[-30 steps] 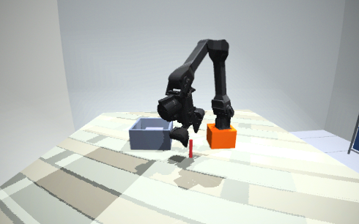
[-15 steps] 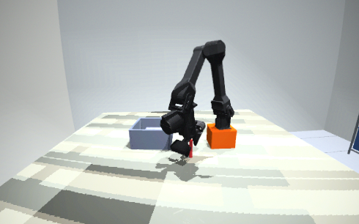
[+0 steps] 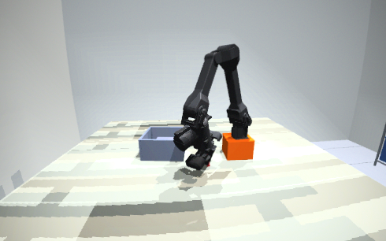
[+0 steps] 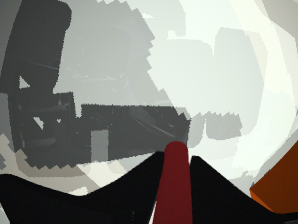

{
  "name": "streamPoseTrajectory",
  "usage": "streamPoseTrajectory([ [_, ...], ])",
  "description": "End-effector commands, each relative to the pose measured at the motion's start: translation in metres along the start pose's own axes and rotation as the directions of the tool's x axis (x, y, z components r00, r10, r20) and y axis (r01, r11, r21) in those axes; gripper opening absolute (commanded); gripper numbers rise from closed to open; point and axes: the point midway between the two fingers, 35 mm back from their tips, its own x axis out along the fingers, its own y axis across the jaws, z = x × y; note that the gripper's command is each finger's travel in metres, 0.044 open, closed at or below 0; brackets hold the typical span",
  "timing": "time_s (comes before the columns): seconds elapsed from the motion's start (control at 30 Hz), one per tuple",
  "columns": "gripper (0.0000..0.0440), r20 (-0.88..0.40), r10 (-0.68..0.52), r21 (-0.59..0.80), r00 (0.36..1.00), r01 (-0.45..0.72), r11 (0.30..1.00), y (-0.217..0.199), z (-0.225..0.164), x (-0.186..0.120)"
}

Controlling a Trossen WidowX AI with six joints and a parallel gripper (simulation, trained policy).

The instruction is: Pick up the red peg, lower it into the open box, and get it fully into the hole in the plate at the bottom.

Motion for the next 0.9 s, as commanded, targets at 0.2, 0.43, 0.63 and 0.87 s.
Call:
streamPoseTrajectory([
  [0.2,0.0000,0.068,0.031,0.006,0.997,-0.032,0.999,0.000,0.021,-0.035],
  [0.43,0.0000,0.114,0.040,0.018,0.993,-0.043,0.999,-0.006,0.039,-0.063],
  [0.63,0.0000,0.150,0.057,0.055,0.987,-0.066,0.996,-0.010,0.059,-0.088],
  [0.87,0.0000,0.182,0.066,0.132,0.981,-0.091,0.987,-0.017,0.088,-0.109],
])
